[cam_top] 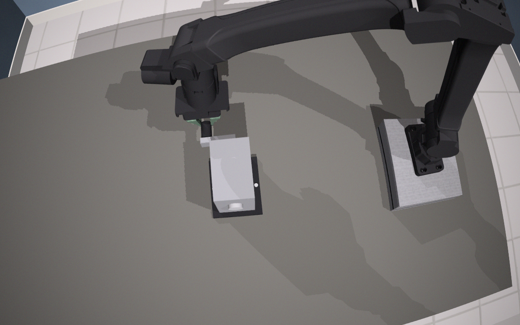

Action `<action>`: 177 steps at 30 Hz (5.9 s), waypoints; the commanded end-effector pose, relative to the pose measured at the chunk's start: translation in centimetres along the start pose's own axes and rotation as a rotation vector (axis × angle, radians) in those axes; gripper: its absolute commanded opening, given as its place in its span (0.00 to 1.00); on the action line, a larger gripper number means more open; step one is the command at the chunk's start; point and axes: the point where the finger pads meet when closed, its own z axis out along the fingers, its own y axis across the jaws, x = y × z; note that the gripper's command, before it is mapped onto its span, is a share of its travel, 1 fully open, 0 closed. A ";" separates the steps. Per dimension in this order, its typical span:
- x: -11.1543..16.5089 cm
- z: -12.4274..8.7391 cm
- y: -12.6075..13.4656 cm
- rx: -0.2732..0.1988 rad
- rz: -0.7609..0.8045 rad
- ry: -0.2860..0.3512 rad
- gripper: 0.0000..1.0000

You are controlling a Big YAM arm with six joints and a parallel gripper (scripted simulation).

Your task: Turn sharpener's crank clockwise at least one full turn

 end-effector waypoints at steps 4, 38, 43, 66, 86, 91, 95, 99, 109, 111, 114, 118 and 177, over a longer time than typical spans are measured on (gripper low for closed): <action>-0.2 2.5 -0.2 0.017 0.011 0.004 0.15; -0.9 4.2 -3.1 -0.008 0.002 -0.003 0.15; -1.0 4.6 -3.6 -0.003 0.003 -0.002 0.15; -1.0 3.3 -6.8 -0.008 0.002 -0.005 0.15; -0.6 1.5 -8.9 0.002 0.004 -0.002 0.15; -0.4 1.0 -9.2 0.002 0.004 -0.001 0.15; -0.3 0.6 -9.3 0.002 0.003 0.000 0.15; -0.2 0.0 -9.4 0.002 0.003 0.000 0.15; -0.3 -2.8 -7.2 -0.046 -0.007 -0.014 0.15; -0.2 -3.1 -7.1 -0.046 -0.006 -0.013 0.15; 0.0 -3.5 -7.0 -0.046 -0.006 -0.013 0.15; 0.3 -4.1 -6.8 -0.046 -0.006 -0.013 0.15; 0.5 -5.3 -2.3 -0.018 -0.001 -0.005 0.15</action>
